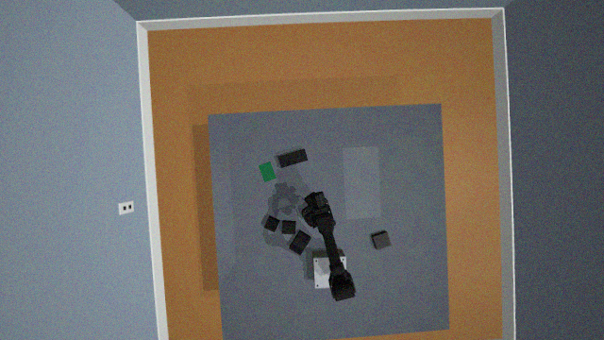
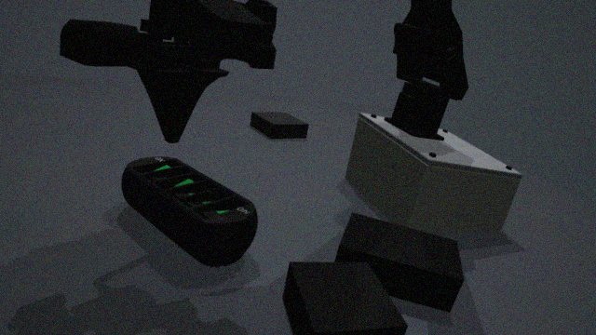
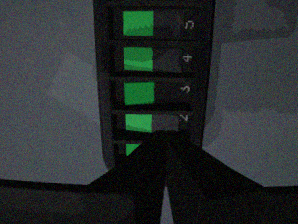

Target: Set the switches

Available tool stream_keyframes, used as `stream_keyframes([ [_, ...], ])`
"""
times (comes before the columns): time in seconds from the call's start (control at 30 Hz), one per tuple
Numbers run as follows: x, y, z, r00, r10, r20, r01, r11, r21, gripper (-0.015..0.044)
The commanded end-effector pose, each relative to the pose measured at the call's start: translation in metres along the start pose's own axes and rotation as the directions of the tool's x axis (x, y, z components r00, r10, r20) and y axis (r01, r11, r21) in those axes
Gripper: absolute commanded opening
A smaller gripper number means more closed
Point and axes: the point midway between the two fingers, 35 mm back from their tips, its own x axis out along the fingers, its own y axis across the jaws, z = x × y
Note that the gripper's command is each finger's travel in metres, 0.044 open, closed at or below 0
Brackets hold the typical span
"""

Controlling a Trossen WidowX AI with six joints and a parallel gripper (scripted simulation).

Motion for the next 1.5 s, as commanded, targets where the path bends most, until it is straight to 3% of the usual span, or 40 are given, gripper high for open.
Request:
stream_keyframes([
  [0.0,0.0,-0.005,-0.011,1.0,0.005,-0.002,-0.005,1.0,-0.004,0.0],
  [1.47,0.045,-0.005,-0.011,1.0,0.005,-0.002,-0.005,1.0,-0.004,0.0],
])
